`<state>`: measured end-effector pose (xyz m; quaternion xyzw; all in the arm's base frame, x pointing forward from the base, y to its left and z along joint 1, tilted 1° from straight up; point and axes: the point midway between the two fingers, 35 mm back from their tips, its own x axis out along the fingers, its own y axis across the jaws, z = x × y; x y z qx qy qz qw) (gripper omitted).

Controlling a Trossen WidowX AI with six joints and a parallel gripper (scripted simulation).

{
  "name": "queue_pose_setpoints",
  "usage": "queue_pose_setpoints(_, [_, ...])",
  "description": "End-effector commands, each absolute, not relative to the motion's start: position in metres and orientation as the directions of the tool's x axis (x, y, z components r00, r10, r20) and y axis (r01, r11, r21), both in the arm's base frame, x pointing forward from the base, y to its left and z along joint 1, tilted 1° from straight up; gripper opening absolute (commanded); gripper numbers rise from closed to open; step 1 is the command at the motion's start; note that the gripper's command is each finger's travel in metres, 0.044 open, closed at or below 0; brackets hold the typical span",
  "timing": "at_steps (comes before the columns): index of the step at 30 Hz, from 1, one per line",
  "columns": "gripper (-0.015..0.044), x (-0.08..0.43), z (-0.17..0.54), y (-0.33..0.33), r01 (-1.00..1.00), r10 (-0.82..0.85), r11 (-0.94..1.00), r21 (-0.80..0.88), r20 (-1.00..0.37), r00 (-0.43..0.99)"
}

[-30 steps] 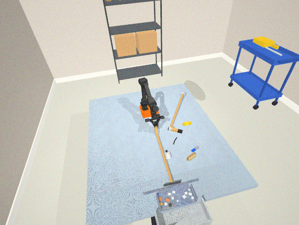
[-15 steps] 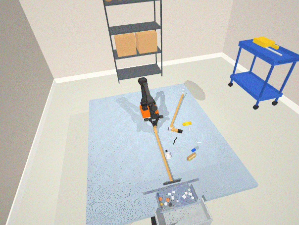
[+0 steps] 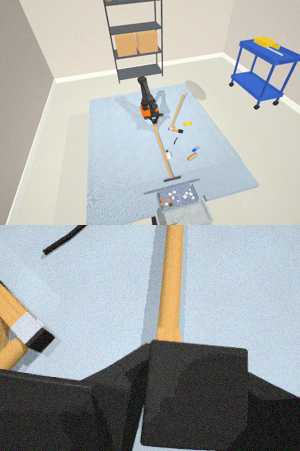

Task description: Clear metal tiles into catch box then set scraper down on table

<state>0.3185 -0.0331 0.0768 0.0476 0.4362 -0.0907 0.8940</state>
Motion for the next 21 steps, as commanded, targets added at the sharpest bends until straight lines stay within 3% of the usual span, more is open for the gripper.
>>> queue_pose_setpoints(1, [0.0, 0.312, 0.08, -0.031, 0.207, -0.124, 0.978, 0.006, -0.782, 0.611])
queue_pose_setpoints(21, [0.0, 0.28, 0.077, -0.023, 0.206, -0.123, 0.979, 0.006, -0.783, 0.61])
